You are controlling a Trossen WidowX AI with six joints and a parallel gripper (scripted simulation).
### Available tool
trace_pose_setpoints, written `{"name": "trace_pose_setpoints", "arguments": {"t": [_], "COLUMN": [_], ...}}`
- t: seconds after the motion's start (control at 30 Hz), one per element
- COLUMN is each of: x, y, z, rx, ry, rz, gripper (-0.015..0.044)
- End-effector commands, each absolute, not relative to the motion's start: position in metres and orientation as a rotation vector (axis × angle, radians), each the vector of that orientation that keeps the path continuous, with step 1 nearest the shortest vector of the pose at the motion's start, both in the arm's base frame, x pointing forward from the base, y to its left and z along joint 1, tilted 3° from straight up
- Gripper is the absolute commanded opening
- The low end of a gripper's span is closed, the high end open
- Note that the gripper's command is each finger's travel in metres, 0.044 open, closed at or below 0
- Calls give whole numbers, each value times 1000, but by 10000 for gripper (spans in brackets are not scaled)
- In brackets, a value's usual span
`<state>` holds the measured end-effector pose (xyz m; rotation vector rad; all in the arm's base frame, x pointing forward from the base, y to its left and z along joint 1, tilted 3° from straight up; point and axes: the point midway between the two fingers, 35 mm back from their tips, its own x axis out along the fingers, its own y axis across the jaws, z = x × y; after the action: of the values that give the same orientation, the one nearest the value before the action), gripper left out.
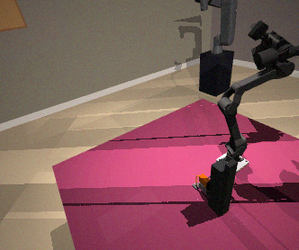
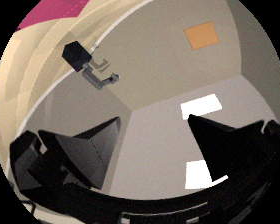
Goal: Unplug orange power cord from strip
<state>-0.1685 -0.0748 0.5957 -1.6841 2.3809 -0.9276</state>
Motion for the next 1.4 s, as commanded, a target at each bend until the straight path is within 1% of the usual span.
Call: {"name": "trace_pose_setpoints", "arguments": {"t": [0.0,0.27,0.57,0.87,1.1,1.37], "x": [-169,-201,-218,-217,-197,-152], "y": [-74,-19,47,128,197,270], "z": [596,605,608,605,596,580], "rx": [-1678,-1411,-1155,-903,-724,-575], "ry": [2380,2328,2242,2090,1907,1633], "rz": [-938,-1404,-1852,-2349,-2767,-3230], "gripper": [374,164,160,160,160,160]}}
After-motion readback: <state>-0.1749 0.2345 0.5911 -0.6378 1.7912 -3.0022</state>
